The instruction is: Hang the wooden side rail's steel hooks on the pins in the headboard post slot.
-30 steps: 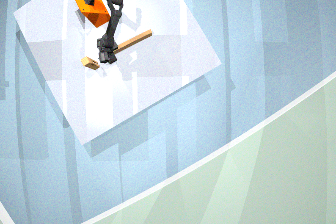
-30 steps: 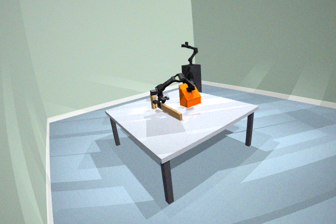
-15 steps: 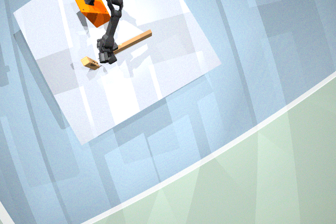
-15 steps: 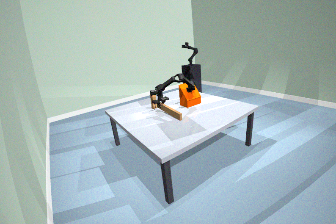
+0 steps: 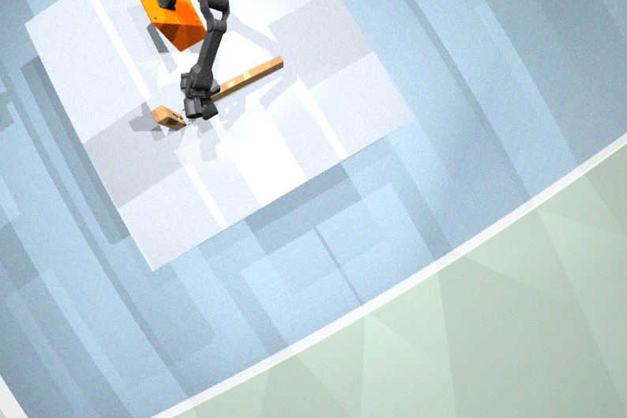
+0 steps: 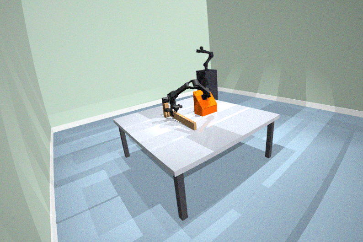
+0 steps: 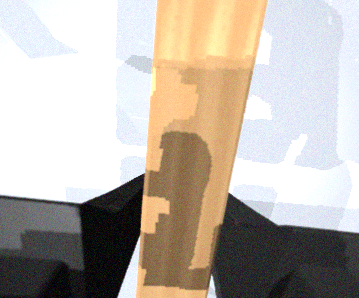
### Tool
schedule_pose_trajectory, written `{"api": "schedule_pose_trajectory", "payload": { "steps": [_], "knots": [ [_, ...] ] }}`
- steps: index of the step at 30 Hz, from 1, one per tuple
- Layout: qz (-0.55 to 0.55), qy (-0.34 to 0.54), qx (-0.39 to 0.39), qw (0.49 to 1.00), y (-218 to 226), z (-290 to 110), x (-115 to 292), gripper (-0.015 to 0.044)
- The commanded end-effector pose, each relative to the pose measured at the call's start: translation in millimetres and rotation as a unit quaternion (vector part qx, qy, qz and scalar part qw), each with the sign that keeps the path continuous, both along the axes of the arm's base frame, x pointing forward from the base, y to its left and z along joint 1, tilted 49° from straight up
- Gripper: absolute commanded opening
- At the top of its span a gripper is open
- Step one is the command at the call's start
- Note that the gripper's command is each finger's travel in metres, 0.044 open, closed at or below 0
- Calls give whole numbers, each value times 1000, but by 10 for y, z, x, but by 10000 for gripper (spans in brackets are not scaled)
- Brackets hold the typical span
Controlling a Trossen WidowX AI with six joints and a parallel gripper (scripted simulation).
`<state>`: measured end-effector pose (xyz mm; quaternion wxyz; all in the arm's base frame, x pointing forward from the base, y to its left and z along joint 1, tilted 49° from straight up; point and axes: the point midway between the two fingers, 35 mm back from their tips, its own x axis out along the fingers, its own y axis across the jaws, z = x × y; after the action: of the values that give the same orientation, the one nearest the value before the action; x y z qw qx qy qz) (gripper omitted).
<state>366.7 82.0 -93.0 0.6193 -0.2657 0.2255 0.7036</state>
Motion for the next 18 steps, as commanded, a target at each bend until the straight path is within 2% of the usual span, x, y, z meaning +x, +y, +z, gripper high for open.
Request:
{"api": "schedule_pose_trajectory", "payload": {
  "steps": [1,18],
  "knots": [
    [-10,-4,0,1000,-75,18,55,0],
    [-10,-4,0,1000,-87,6,77,0]
  ]
}}
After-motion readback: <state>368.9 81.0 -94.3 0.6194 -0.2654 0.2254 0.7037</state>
